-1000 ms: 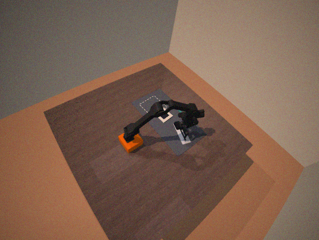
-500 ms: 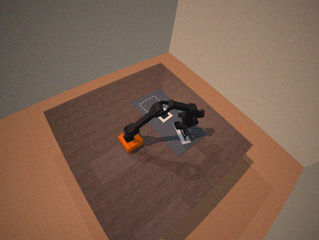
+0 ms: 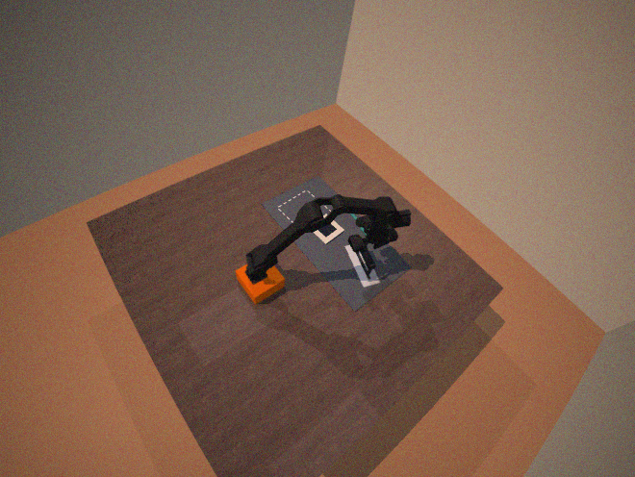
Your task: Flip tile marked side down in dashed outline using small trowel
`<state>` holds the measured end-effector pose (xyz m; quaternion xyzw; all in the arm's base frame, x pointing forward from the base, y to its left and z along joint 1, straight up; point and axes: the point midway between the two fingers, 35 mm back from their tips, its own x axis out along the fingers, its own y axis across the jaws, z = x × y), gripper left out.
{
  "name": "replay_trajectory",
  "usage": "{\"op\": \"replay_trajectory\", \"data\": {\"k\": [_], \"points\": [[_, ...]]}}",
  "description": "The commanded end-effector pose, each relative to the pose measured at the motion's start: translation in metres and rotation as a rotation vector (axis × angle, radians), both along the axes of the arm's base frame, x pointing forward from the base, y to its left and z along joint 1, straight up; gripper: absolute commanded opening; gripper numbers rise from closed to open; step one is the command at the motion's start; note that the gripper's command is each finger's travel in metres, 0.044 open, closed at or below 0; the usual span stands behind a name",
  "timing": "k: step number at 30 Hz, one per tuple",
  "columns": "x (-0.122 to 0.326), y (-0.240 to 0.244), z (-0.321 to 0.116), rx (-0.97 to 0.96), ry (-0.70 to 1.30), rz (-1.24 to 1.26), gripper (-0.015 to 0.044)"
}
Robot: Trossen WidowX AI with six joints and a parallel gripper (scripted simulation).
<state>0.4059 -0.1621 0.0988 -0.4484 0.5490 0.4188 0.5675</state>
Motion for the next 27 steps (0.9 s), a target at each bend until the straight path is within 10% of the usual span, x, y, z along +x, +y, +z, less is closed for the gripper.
{"op": "replay_trajectory", "data": {"k": [1, 27], "points": [[0.0, 0.0, -0.003, 0.0, 0.003, 0.002, 0.027], [0.004, -0.002, -0.044, 0.002, 0.002, -0.047, 0.027]]}}
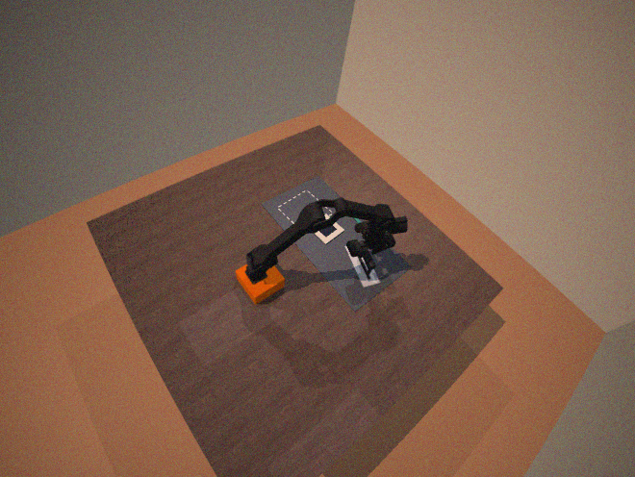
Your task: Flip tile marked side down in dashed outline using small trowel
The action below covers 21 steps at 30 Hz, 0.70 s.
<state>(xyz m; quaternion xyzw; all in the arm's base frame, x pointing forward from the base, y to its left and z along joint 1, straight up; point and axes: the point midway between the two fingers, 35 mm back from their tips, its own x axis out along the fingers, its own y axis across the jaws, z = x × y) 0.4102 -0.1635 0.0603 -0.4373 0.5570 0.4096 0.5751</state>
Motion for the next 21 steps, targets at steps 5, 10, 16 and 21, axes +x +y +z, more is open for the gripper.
{"op": "replay_trajectory", "data": {"k": [5, 10, 16, 21], "points": [[0.0001, -0.0002, -0.0054, -0.001, 0.001, -0.011, 0.0165], [0.0001, -0.0002, -0.0054, -0.001, 0.001, -0.011, 0.013], [0.0001, -0.0002, -0.0054, -0.001, 0.001, -0.011, 0.013], [0.0001, -0.0002, -0.0054, -0.001, 0.001, -0.011, 0.013]]}}
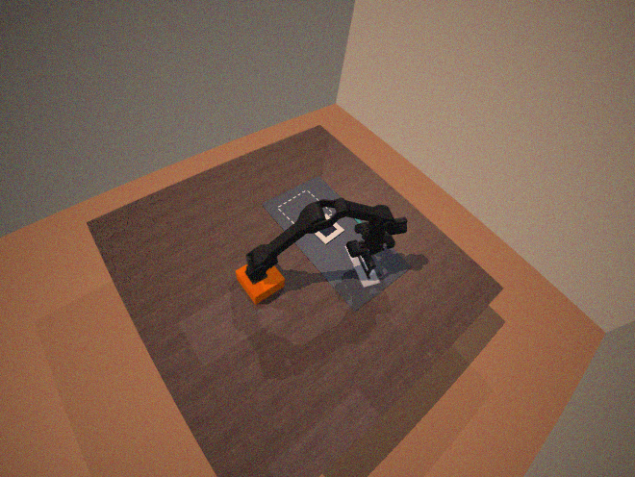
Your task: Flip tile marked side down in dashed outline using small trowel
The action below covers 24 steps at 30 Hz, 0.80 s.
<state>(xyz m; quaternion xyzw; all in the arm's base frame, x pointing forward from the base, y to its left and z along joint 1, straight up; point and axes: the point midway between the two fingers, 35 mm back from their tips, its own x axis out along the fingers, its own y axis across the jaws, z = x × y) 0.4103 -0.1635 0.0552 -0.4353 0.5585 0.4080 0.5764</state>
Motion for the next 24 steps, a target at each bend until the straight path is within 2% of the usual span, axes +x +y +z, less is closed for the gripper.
{"op": "replay_trajectory", "data": {"k": [1, 9, 24], "points": [[0.0, -0.0002, -0.0003, -0.001, 0.0, -0.005, 0.013], [0.0, -0.0002, -0.0003, -0.002, 0.001, 0.014, 0.013], [0.0001, -0.0002, -0.0003, -0.019, 0.007, 0.395, 0.013]]}}
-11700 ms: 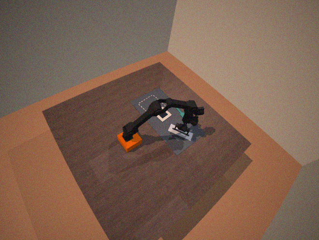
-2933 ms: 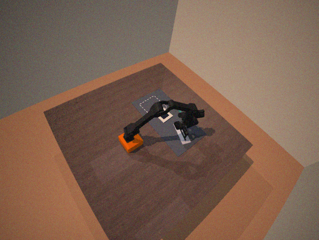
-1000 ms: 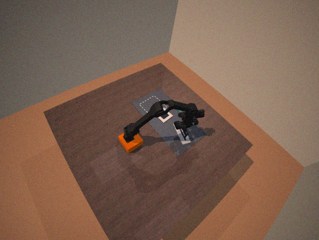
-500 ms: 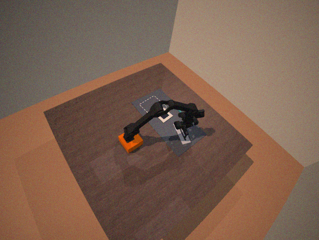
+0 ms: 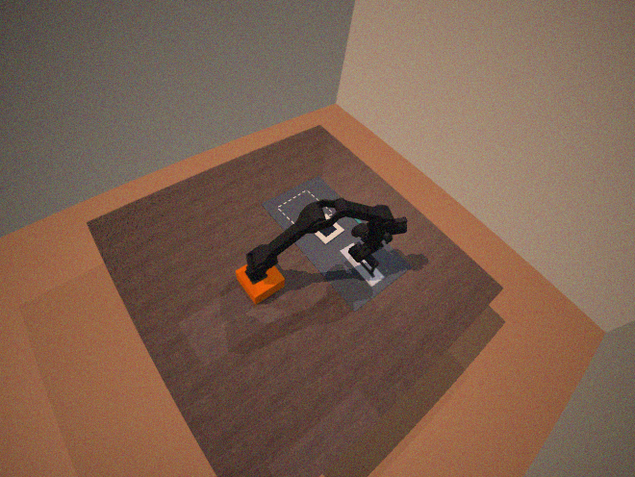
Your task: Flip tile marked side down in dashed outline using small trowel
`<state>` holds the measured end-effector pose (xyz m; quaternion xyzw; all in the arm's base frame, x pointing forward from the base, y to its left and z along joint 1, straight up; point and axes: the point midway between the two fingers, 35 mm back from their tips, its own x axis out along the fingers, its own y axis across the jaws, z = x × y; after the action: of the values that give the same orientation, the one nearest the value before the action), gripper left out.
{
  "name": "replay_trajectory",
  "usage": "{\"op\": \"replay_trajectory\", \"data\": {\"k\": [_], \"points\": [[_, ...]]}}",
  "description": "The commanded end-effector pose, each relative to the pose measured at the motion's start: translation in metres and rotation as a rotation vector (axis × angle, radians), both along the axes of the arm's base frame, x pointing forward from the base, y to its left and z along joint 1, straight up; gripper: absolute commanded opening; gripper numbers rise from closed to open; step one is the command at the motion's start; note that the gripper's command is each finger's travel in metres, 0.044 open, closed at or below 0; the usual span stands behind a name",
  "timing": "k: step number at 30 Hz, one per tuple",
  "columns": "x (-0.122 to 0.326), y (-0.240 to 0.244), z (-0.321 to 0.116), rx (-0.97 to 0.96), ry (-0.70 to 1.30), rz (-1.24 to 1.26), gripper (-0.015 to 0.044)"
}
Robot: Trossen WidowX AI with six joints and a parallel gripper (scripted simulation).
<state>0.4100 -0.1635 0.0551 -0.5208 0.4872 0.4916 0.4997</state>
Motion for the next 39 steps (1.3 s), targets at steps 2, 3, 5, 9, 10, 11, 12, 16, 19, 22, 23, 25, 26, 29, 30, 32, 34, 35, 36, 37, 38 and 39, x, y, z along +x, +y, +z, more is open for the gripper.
{"op": "replay_trajectory", "data": {"k": [2, 3, 5, 9, 10, 11, 12, 16, 19, 22, 23, 25, 26, 29, 30, 32, 34, 35, 36, 37, 38, 39], "points": [[0.0, 0.0, 0.0, -0.004, 0.0, 0.077, 0.013], [0.0, 0.0, 0.0, -0.004, 0.0, 0.077, 0.013], [0.0, 0.0, 0.0, -0.004, 0.0, 0.077, 0.013], [0.0, 0.0, 0.0, -0.004, 0.0, 0.077, 0.0209], [0.0, 0.0, 0.0, -0.004, 0.0, 0.077, 0.0235], [0.0, 0.0, 0.0, -0.004, 0.0, 0.077, 0.0261], [0.0, 0.0, 0.0, -0.004, 0.0, 0.077, 0.027], [0.0, 0.0, 0.0, -0.004, 0.0, 0.077, 0.027], [0.0, 0.0, 0.0, -0.004, 0.0, 0.077, 0.027], [0.0, 0.0, 0.0, -0.004, 0.0, 0.077, 0.027], [0.0, 0.0, 0.0, -0.004, 0.0, 0.077, 0.027], [0.0, 0.0, 0.0, -0.004, 0.0, 0.077, 0.027], [0.0, 0.0, 0.0, -0.004, 0.0, 0.077, 0.027], [0.0, 0.0, 0.0, -0.004, 0.0, 0.077, 0.027], [0.0, 0.0, 0.0, -0.004, 0.0, 0.077, 0.027], [0.0, 0.0, 0.01, -0.005, 0.0, 0.083, 0.027], [-0.003, 0.001, 0.035, -0.005, 0.001, 0.098, 0.027], [-0.004, 0.002, 0.042, -0.005, 0.001, 0.102, 0.027], [-0.004, 0.002, 0.045, -0.006, 0.001, 0.104, 0.027], [-0.004, 0.002, 0.045, -0.006, 0.001, 0.104, 0.027], [-0.004, 0.002, 0.045, -0.006, 0.001, 0.104, 0.027], [-0.004, 0.002, 0.045, -0.006, 0.001, 0.104, 0.027]]}}
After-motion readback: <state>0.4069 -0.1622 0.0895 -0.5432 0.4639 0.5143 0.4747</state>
